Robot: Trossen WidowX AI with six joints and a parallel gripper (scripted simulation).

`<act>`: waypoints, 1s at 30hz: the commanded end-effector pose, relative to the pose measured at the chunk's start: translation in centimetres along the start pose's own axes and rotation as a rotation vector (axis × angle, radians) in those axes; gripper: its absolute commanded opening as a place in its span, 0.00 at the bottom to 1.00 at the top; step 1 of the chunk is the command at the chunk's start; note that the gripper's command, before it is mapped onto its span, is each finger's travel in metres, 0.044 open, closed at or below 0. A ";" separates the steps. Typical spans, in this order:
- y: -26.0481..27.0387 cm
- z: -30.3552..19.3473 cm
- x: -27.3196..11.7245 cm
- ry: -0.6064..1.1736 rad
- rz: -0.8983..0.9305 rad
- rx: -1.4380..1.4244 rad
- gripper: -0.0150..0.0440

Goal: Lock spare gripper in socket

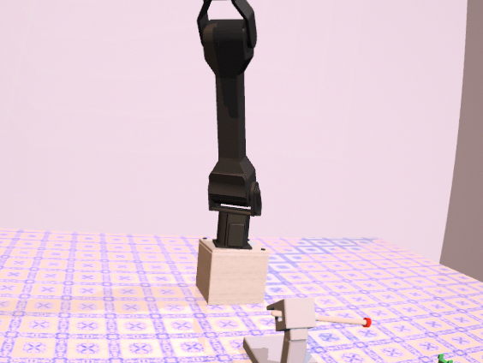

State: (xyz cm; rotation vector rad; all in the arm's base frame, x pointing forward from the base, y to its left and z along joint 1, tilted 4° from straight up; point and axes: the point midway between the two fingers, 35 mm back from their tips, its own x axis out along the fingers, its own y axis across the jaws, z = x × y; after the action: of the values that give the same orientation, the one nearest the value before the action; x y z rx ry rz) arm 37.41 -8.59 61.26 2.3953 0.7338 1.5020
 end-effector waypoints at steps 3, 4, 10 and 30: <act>0.2 1.5 0.4 -0.033 0.044 0.115 0.80; 0.2 2.6 0.6 -0.056 0.074 0.191 0.76; -0.8 9.5 1.1 -0.204 0.260 0.633 0.76; -21.2 28.5 -9.2 -0.957 1.084 1.674 0.76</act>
State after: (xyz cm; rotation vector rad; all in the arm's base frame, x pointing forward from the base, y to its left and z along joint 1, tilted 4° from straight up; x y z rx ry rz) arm 54.28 4.95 35.84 4.3246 0.6024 -0.7901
